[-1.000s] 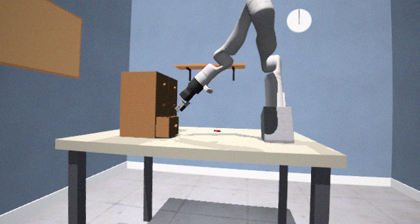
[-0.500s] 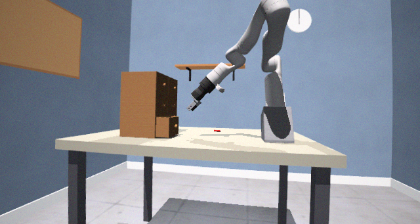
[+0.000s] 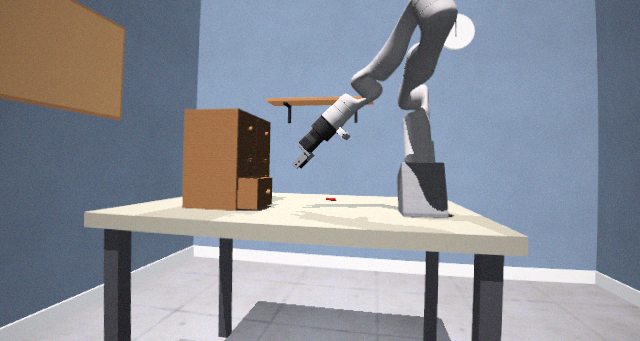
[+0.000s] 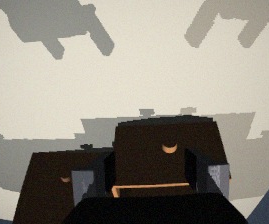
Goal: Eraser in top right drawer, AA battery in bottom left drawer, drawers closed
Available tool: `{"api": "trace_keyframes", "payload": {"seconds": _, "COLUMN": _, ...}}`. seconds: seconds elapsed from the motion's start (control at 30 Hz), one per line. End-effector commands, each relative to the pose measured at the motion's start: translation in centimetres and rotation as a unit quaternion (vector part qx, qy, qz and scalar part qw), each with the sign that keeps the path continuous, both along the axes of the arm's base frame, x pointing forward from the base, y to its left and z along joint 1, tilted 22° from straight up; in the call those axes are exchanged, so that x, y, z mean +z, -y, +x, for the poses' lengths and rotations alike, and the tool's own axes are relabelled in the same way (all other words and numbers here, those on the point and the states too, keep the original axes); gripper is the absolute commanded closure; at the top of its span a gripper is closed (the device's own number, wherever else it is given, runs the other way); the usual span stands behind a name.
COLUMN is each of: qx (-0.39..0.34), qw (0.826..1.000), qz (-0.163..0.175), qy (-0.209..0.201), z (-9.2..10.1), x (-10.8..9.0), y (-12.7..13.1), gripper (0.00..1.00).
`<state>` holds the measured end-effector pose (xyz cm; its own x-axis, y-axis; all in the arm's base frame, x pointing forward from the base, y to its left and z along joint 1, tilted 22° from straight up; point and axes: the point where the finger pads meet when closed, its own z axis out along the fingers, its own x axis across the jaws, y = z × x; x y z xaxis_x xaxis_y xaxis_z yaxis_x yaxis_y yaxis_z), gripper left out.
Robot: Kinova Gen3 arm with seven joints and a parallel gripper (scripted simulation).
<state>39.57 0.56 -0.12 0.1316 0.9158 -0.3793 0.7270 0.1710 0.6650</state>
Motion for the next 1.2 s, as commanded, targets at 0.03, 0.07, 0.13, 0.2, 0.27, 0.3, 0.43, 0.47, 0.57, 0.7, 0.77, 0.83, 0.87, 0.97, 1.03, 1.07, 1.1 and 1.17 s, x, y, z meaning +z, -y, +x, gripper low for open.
{"api": "trace_keyframes", "payload": {"seconds": 0.03, "qx": 0.005, "qw": 1.0, "qz": 0.009, "qy": 0.002, "z": -0.56, "x": 0.05, "y": -0.29, "gripper": 0.0}}
{"api": "trace_keyframes", "payload": {"seconds": 0.07, "qx": 0.005, "qw": 1.0, "qz": 0.009, "qy": 0.002, "z": -0.56, "x": 0.05, "y": -0.29, "gripper": 0.0}}
{"api": "trace_keyframes", "payload": {"seconds": 0.13, "qx": 0.005, "qw": 1.0, "qz": 0.009, "qy": 0.002, "z": -0.56, "x": 0.05, "y": -0.29, "gripper": 0.0}}
{"api": "trace_keyframes", "payload": {"seconds": 0.2, "qx": 0.005, "qw": 1.0, "qz": 0.009, "qy": 0.002, "z": -0.56, "x": 0.05, "y": -0.29, "gripper": 0.0}}
{"api": "trace_keyframes", "payload": {"seconds": 0.27, "qx": 0.005, "qw": 1.0, "qz": 0.009, "qy": 0.002, "z": -0.56, "x": 0.05, "y": -0.29, "gripper": 0.0}}
{"api": "trace_keyframes", "payload": {"seconds": 0.3, "qx": 0.005, "qw": 1.0, "qz": 0.009, "qy": 0.002, "z": -0.56, "x": 0.05, "y": -0.29, "gripper": 0.0}}
{"api": "trace_keyframes", "payload": {"seconds": 0.43, "qx": 0.004, "qw": 1.0, "qz": 0.009, "qy": 0.001, "z": -0.56, "x": 0.05, "y": -0.29, "gripper": 0.0}}
{"api": "trace_keyframes", "payload": {"seconds": 0.47, "qx": 0.004, "qw": 1.0, "qz": 0.009, "qy": 0.0, "z": -0.56, "x": 0.06, "y": -0.29, "gripper": 0.0}}
{"api": "trace_keyframes", "payload": {"seconds": 0.57, "qx": 0.003, "qw": 1.0, "qz": 0.01, "qy": -0.001, "z": -0.56, "x": 0.07, "y": -0.29, "gripper": 0.0}}
{"api": "trace_keyframes", "payload": {"seconds": 0.7, "qx": 0.002, "qw": 1.0, "qz": 0.01, "qy": -0.004, "z": -0.56, "x": 0.1, "y": -0.29, "gripper": 0.0}}
{"api": "trace_keyframes", "payload": {"seconds": 0.77, "qx": 0.001, "qw": 1.0, "qz": 0.01, "qy": -0.005, "z": -0.56, "x": 0.11, "y": -0.29, "gripper": 0.0}}
{"api": "trace_keyframes", "payload": {"seconds": 0.83, "qx": 0.0, "qw": 1.0, "qz": 0.01, "qy": -0.008, "z": -0.55, "x": 0.14, "y": -0.29, "gripper": 0.0}}
{"api": "trace_keyframes", "payload": {"seconds": 0.87, "qx": -0.001, "qw": 1.0, "qz": 0.01, "qy": -0.01, "z": -0.55, "x": 0.16, "y": -0.3, "gripper": 0.0}}
{"api": "trace_keyframes", "payload": {"seconds": 0.97, "qx": -0.003, "qw": 1.0, "qz": 0.011, "qy": -0.015, "z": -0.54, "x": 0.22, "y": -0.33, "gripper": 0.0}}
{"api": "trace_keyframes", "payload": {"seconds": 1.03, "qx": -0.004, "qw": 1.0, "qz": 0.012, "qy": -0.02, "z": -0.54, "x": 0.28, "y": -0.36, "gripper": 0.0}}
{"api": "trace_keyframes", "payload": {"seconds": 1.07, "qx": -0.005, "qw": 1.0, "qz": 0.012, "qy": -0.022, "z": -0.53, "x": 0.3, "y": -0.36, "gripper": 0.0}}
{"api": "trace_keyframes", "payload": {"seconds": 1.1, "qx": -0.007, "qw": 1.0, "qz": 0.012, "qy": -0.025, "z": -0.53, "x": 0.33, "y": -0.36, "gripper": 0.0}}
{"api": "trace_keyframes", "payload": {"seconds": 1.17, "qx": -0.009, "qw": 0.999, "qz": 0.013, "qy": -0.03, "z": -0.53, "x": 0.38, "y": -0.37, "gripper": 0.0}}
